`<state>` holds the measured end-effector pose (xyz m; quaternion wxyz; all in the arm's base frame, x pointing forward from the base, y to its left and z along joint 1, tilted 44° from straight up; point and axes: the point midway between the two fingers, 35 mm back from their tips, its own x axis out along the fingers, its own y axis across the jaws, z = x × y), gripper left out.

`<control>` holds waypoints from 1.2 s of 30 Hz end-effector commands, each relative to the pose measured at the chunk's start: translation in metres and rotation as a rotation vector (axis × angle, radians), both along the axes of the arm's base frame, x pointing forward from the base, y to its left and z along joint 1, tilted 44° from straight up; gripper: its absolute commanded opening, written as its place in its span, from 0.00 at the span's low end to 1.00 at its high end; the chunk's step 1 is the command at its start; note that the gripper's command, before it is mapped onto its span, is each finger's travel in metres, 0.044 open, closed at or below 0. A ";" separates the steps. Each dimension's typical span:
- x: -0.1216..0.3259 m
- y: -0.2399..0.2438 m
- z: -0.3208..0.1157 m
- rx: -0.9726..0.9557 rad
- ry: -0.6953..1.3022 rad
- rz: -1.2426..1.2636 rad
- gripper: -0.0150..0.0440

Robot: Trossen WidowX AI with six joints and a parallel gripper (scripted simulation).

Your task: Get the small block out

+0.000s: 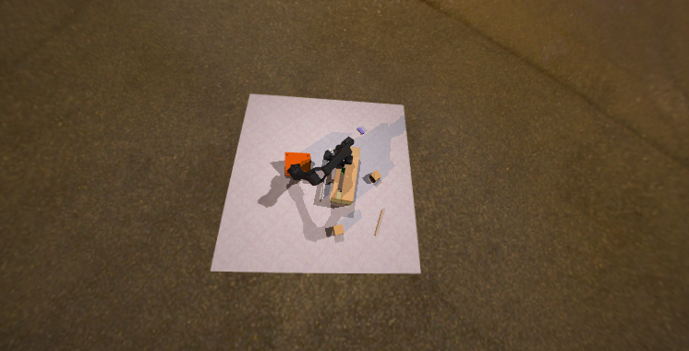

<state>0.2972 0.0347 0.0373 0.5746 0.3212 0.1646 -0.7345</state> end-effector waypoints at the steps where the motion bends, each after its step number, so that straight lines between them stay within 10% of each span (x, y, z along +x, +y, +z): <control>1: -0.002 -0.006 -0.006 -0.008 0.012 0.007 0.93; 36: -0.015 -0.040 0.008 -0.007 0.011 -0.001 0.93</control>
